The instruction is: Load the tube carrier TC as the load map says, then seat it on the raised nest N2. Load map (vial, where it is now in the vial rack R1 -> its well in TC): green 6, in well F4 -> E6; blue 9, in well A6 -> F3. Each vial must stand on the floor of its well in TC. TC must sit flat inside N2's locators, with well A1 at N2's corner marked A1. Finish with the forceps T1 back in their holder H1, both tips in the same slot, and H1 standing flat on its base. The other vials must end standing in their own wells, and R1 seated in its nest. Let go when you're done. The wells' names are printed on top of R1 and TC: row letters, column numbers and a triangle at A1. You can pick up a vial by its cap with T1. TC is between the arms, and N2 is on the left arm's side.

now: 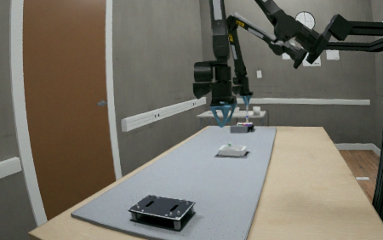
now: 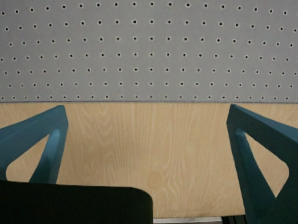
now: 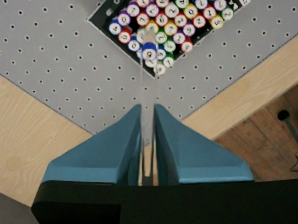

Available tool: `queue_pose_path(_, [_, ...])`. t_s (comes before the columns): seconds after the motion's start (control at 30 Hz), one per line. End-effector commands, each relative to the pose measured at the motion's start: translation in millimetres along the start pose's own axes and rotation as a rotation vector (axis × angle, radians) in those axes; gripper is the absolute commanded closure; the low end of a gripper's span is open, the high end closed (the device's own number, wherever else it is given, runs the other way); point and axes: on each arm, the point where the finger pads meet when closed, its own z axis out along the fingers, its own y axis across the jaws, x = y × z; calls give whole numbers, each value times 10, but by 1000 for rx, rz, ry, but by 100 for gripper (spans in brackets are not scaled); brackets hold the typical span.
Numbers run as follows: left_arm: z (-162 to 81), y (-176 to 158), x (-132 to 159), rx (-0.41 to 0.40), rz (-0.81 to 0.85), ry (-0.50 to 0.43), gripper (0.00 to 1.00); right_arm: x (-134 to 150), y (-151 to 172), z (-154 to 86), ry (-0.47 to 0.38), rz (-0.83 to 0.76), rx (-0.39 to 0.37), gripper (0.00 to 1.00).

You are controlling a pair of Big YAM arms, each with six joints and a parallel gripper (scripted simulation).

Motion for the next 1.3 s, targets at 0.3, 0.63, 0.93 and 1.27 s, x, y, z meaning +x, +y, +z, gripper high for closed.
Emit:
queue_pose_path(0.3, [-5, -2, -1, 1, 4, -2, 0, -252, 90, -64, -12, -6, 20, 91])
queue_pose_path(0.63, [-5, -2, -1, 1, 4, -2, 0, -334, 195, -68, -12, -5, 20, 91])
queue_pose_path(0.93, [-5, -2, -1, 1, 4, -2, 0, -427, 312, -74, -13, -4, 19, 91])
queue_pose_path(1.27, [-5, -2, -1, 1, 4, -2, 0, -510, 416, -78, -13, -4, 20, 91])
